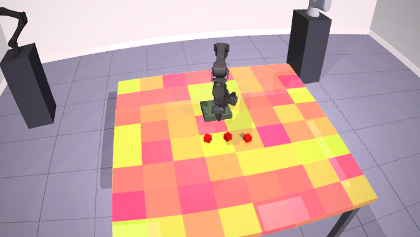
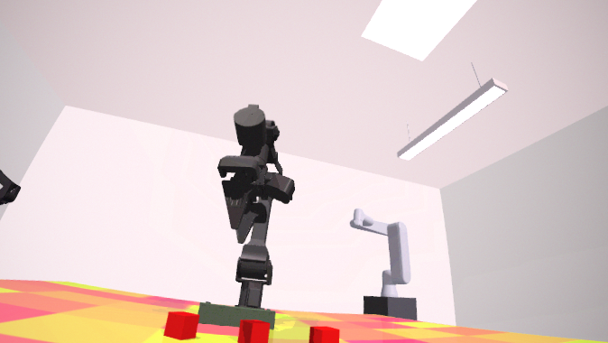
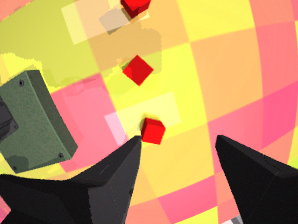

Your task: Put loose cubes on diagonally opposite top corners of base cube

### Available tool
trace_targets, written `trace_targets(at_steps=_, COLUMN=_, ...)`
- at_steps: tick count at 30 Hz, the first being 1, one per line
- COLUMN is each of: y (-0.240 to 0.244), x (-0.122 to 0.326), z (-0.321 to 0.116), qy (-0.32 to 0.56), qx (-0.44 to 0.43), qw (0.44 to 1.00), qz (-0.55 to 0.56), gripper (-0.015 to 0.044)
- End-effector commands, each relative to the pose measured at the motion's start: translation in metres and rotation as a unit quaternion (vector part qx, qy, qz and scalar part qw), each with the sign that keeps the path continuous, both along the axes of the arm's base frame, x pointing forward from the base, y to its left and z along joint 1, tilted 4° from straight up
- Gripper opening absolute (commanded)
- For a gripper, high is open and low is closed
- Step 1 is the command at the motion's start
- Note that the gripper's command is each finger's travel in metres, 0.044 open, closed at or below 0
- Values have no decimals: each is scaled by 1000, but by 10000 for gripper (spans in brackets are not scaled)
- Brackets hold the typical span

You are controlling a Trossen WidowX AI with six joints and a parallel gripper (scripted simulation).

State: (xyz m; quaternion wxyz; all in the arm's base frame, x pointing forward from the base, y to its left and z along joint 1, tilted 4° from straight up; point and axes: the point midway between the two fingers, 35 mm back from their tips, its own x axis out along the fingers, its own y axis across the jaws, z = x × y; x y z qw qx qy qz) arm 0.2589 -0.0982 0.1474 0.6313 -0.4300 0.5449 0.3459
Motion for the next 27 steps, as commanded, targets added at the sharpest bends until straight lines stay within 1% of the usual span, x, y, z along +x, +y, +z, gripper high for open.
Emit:
trace_targets(at_steps=1, y=-29, x=-5, z=-14, qy=49, qx=12, qw=996, qz=-78, gripper=265)
trace_targets(at_steps=6, y=-58, x=-15, z=-32, qy=102, qx=29, qw=982, qz=-159, gripper=265)
trace_targets(at_steps=12, y=-59, x=-16, z=-34, qy=104, qx=29, qw=981, qz=-162, gripper=265)
trace_targets(at_steps=20, y=-59, x=-18, z=-90, qy=104, qx=29, qw=981, qz=-162, gripper=265)
trace_targets(at_steps=27, y=-58, x=-19, z=-100, qy=104, qx=29, qw=981, qz=-162, gripper=265)
